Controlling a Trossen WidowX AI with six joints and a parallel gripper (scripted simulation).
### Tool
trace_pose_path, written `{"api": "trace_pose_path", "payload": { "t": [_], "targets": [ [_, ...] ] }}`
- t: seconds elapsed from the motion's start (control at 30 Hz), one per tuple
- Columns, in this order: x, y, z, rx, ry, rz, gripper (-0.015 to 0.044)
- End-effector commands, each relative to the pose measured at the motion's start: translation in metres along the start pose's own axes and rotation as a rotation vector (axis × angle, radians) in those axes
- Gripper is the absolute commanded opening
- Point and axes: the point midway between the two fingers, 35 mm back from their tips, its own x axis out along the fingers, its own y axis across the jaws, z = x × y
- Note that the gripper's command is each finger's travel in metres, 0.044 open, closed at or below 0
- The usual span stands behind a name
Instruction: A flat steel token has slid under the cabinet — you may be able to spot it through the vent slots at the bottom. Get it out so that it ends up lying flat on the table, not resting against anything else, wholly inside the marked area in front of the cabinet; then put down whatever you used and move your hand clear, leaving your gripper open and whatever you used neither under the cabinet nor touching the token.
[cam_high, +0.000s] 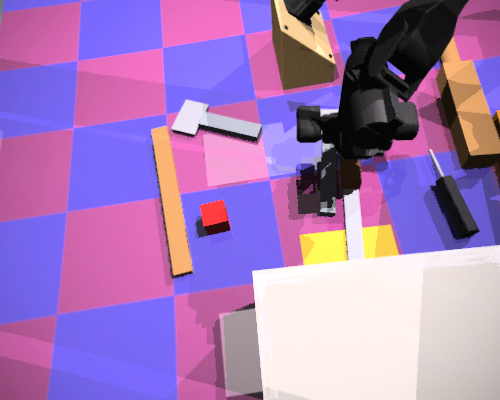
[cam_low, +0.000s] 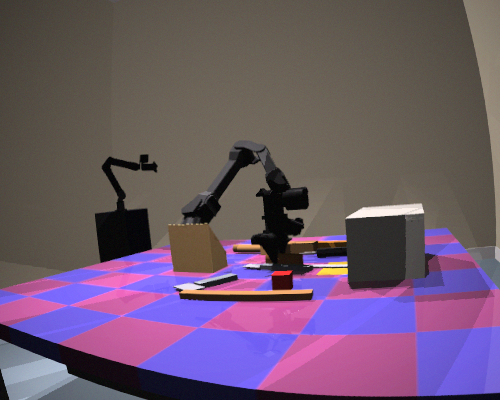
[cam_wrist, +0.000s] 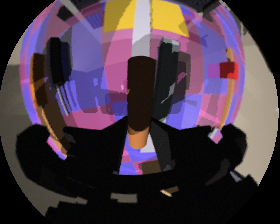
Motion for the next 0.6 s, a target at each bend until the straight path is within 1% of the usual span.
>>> {"api": "trace_pose_path", "payload": {
  "t": [0.0,0.57],
  "targets": [
    [0.001,0.000,-0.008,0.007,0.005,0.000,0.0000],
    [0.001,0.001,-0.028,0.008,0.006,0.000,0.0000]
  ]
}}
